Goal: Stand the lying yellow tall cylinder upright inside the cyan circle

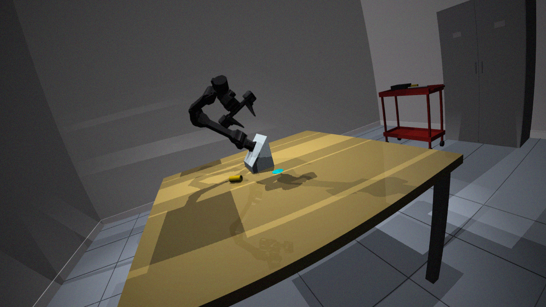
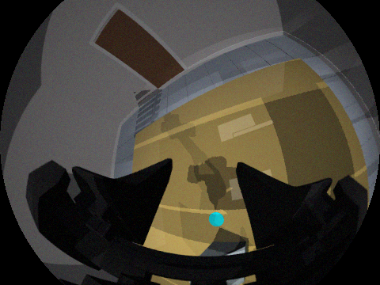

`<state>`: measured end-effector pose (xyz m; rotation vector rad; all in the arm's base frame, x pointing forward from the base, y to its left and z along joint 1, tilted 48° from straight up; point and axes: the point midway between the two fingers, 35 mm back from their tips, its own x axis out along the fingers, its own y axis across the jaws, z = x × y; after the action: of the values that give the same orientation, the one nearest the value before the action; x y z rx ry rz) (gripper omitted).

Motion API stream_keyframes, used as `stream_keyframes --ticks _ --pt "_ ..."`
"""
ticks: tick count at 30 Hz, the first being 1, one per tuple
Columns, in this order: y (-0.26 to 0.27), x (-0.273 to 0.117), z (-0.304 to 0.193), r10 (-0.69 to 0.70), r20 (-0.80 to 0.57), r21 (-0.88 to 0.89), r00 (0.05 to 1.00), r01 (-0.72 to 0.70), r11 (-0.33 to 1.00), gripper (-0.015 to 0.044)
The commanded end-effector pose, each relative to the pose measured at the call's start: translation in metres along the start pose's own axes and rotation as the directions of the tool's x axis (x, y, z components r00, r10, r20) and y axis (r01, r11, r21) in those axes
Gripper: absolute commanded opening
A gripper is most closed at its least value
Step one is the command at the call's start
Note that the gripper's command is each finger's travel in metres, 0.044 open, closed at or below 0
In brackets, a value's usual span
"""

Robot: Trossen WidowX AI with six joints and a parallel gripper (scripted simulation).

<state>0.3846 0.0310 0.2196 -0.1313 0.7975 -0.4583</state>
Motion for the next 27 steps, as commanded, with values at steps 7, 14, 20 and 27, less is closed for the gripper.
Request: stream_keyframes --ticks 7,14,20,27 --pt "-0.087 0.008 -0.086 -0.249 -0.256 -0.533 0.934 0.079 0.842 0.0309" --pt "-0.138 -0.004 -0.142 -0.393 -0.403 -0.775 0.827 -0.080 0.626 0.0309" --pt "-0.175 -0.023 -0.187 -0.495 -0.505 -0.851 0.707 -0.309 0.425 0.0309" --pt "-0.179 -0.025 -0.192 -0.506 -0.515 -0.850 0.692 -0.339 0.403 0.0309"
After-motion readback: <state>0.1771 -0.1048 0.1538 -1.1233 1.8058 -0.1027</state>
